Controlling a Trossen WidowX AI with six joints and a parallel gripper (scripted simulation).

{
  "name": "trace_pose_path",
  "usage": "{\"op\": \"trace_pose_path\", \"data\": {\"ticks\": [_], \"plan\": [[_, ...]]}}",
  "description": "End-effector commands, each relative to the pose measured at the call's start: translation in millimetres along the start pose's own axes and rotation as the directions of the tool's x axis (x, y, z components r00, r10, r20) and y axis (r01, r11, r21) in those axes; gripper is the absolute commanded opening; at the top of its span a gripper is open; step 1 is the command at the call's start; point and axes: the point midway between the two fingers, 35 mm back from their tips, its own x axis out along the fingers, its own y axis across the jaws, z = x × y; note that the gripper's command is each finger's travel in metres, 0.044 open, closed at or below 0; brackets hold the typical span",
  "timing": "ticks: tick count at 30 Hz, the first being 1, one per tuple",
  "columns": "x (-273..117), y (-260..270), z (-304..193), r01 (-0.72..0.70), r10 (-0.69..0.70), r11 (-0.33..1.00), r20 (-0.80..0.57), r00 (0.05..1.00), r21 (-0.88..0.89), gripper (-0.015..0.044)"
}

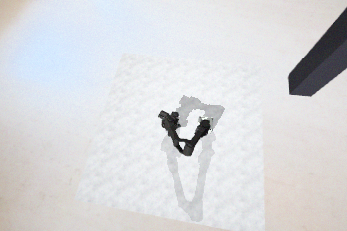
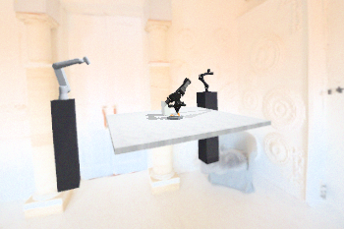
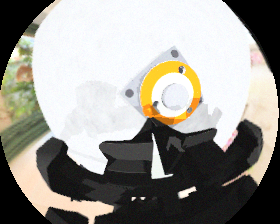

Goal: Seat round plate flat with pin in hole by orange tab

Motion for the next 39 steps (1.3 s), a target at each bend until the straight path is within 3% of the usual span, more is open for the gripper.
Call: {"op": "trace_pose_path", "data": {"ticks": [1,39], "plan": [[0,3,5,-0.004,0.004,1.000,0.005,1.000,-0.001,0.0000],[0,12,32,-0.004,0.004,1.000,0.006,1.000,-0.002,0.0000]]}}
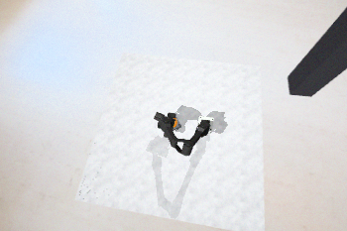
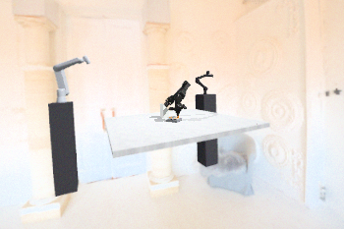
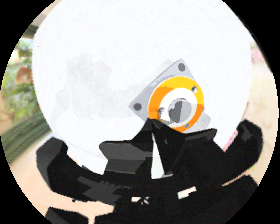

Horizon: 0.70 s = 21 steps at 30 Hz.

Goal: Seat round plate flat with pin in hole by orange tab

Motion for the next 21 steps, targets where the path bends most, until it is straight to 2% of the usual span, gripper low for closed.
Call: {"op": "trace_pose_path", "data": {"ticks": [1,21], "plan": [[-0.9,1.4,7.5,-0.001,0.001,1.000,0.015,1.000,-0.016,0.0000],[-1.1,2.1,13.5,-0.001,0.001,1.000,0.016,1.000,-0.016,0.0000]]}}
